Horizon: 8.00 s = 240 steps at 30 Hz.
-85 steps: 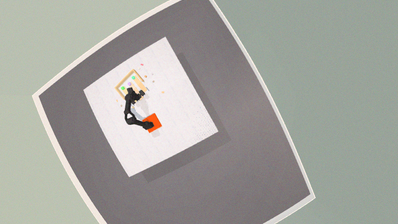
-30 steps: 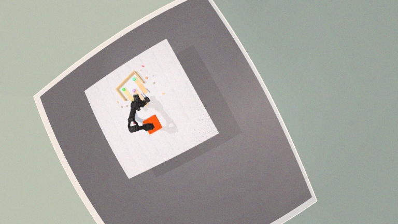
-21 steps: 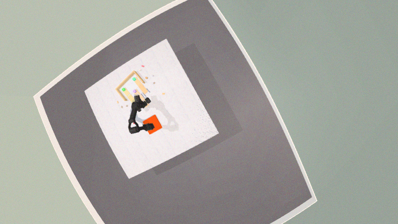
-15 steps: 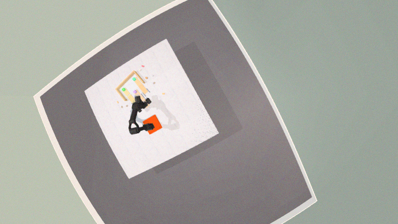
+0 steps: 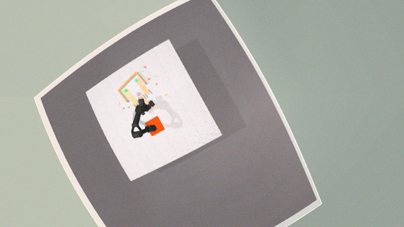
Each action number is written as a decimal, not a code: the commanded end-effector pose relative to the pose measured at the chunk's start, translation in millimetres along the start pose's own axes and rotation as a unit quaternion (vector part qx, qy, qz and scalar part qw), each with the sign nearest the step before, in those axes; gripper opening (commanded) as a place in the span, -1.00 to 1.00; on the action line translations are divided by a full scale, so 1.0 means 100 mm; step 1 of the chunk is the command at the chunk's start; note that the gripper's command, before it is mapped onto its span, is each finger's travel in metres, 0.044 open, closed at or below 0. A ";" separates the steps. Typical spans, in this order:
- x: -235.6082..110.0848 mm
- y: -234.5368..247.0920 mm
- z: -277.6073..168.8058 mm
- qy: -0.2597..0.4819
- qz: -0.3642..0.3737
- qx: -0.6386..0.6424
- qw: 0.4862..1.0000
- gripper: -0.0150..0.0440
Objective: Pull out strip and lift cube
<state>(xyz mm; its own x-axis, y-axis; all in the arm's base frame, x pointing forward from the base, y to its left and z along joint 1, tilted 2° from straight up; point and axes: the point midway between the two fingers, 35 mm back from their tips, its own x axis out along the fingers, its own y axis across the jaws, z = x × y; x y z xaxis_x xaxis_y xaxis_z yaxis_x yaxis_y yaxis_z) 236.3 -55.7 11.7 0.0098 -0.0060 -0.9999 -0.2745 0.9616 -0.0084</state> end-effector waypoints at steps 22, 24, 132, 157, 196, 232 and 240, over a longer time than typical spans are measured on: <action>0.04 0.00 -0.34 0.014 0.001 0.001 1.000 -0.49; 0.04 0.00 -0.34 0.014 0.001 0.001 1.000 -0.49; -0.61 0.11 1.89 0.003 0.002 -0.049 0.999 0.73; -0.20 0.11 1.90 0.003 0.002 -0.049 0.999 0.36; -0.37 0.19 1.56 0.005 0.002 -0.050 0.999 -0.49; -0.85 0.38 0.86 0.008 0.004 -0.049 0.999 -0.49; -0.88 0.38 0.85 0.008 0.004 -0.049 0.999 -0.49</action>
<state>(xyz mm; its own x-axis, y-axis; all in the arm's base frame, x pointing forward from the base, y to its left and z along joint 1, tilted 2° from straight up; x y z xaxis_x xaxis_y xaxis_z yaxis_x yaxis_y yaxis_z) 307.3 4.1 94.7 -0.0151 -0.0087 -0.9998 -0.3721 0.9282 -0.0024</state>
